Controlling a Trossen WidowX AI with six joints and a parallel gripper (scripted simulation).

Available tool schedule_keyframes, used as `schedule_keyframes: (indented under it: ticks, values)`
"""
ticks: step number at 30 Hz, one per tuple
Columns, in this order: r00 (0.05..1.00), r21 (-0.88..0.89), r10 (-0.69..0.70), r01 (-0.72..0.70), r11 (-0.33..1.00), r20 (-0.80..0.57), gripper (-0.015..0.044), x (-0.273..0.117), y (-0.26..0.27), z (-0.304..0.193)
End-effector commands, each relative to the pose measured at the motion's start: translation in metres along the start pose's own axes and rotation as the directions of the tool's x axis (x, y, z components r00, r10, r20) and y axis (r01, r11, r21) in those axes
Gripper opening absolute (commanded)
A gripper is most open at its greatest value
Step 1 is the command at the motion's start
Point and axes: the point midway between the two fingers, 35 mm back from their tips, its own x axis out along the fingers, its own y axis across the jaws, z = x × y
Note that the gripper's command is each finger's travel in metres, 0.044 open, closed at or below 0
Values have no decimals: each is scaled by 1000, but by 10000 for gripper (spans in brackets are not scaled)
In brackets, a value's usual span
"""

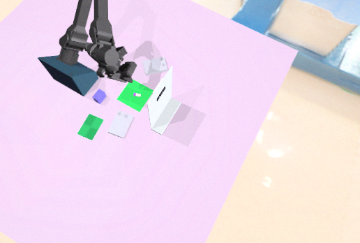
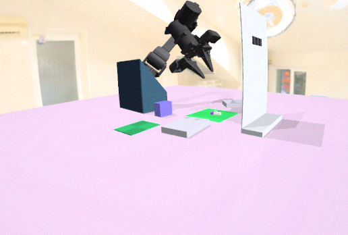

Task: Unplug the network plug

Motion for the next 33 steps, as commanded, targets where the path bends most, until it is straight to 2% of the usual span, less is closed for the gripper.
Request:
schedule_keyframes:
  ticks: [1,33]
  values:
    - [1000,0,3,-3,1000,-3,156,-4,-3,-1]
    - [1000,-6,2,-2,1000,-4,156,-77,-54,-1]
